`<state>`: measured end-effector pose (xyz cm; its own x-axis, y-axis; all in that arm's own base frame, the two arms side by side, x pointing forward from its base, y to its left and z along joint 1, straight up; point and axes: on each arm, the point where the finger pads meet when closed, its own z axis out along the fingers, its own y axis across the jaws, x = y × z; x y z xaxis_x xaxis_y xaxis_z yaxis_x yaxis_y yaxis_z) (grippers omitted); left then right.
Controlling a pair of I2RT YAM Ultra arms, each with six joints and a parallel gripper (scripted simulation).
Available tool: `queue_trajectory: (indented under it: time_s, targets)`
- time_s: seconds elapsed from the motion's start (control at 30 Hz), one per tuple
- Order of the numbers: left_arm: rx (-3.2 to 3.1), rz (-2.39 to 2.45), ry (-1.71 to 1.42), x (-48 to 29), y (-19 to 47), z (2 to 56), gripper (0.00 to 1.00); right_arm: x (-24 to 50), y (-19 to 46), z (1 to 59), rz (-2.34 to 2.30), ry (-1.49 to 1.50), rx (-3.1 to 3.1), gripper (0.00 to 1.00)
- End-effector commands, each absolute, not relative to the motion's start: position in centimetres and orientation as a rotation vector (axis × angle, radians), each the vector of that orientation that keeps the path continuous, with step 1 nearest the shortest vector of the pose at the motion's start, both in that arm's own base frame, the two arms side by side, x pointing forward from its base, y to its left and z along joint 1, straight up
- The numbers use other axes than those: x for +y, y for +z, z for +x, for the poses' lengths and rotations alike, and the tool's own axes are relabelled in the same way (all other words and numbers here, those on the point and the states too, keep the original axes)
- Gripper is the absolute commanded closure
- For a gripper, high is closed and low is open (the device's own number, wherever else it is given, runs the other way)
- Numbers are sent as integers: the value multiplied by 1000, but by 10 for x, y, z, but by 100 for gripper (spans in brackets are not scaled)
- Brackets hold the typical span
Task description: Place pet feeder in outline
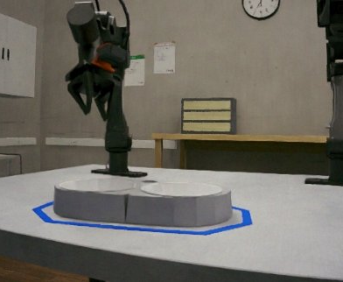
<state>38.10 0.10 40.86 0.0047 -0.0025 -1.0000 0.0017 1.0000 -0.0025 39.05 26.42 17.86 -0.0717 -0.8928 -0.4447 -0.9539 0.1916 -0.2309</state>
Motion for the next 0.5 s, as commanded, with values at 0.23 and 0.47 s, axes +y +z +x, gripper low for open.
queue_trajectory:
  time_s: [0.23,0.47]
  targets:
    - [1562,6,4,-1,414,380,53,194,264,439,-1109,53,1994,53]
    - [1567,5,5,0,413,382,53,165,283,438,-910,22,1971,53]
